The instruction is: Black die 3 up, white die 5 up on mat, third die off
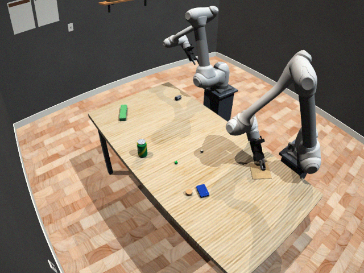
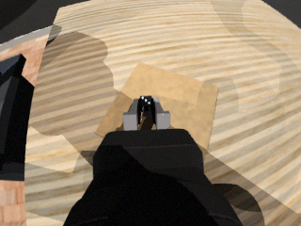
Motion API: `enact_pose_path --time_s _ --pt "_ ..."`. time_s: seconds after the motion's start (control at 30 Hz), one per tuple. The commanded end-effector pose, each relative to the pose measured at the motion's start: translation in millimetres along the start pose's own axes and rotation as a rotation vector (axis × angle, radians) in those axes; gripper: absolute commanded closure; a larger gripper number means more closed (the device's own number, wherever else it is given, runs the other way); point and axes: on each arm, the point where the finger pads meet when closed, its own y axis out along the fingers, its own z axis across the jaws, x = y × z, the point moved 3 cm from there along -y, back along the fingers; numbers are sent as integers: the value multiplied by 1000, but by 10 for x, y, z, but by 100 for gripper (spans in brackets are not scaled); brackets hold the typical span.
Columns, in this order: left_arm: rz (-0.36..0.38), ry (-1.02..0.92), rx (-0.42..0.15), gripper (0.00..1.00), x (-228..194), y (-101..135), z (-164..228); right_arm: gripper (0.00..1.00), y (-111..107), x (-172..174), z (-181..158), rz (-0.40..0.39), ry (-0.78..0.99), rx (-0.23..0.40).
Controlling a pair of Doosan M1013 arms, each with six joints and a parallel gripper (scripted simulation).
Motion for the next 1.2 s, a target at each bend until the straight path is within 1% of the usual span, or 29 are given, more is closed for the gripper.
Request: enact_pose_path --time_s 0.0,0.3,0.33,0.4,0.43,0.5,0.53,0.67,0.7,0.77,0.8,0.87,0.9,1.17 --pt "1 4 4 66 19 13 -6 0 -4 6 -24 -7 -2 -3" --pt "1 4 4 66 19 13 -6 0 -4 6 -24 -7 -2 -3" --pt "1 4 4 60 19 13 -6 0 -4 6 -24 -7 -2 -3" --pt "1 4 4 60 19 13 -6 0 -4 6 -24 -7 -2 -3" --pt "1 4 4 54 19 13 -6 0 -4 6 -24 -7 -2 -3" --pt "1 4 4 54 19 13 -6 0 -4 6 -24 -7 -2 -3" --pt "1 4 4 48 19 13 -6 0 -4 6 -24 -7 -2 -3" --pt "1 4 4 48 19 13 -6 0 -4 6 -24 -7 -2 -3" --pt "1 4 4 42 19 13 -6 0 -4 6 -24 -7 -2 -3" --pt "1 4 4 42 19 13 -6 0 -4 6 -24 -7 -2 -3" --pt "1 4 4 36 19 13 -6 0 -4 6 -24 -7 -2 -3" --pt "1 4 4 36 19 13 -6 0 -4 6 -24 -7 -2 -3" --pt "1 4 4 7 19 13 -6 0 -4 6 -24 -7 -2 -3" --pt "1 4 4 7 19 13 -6 0 -4 6 -24 -7 -2 -3"
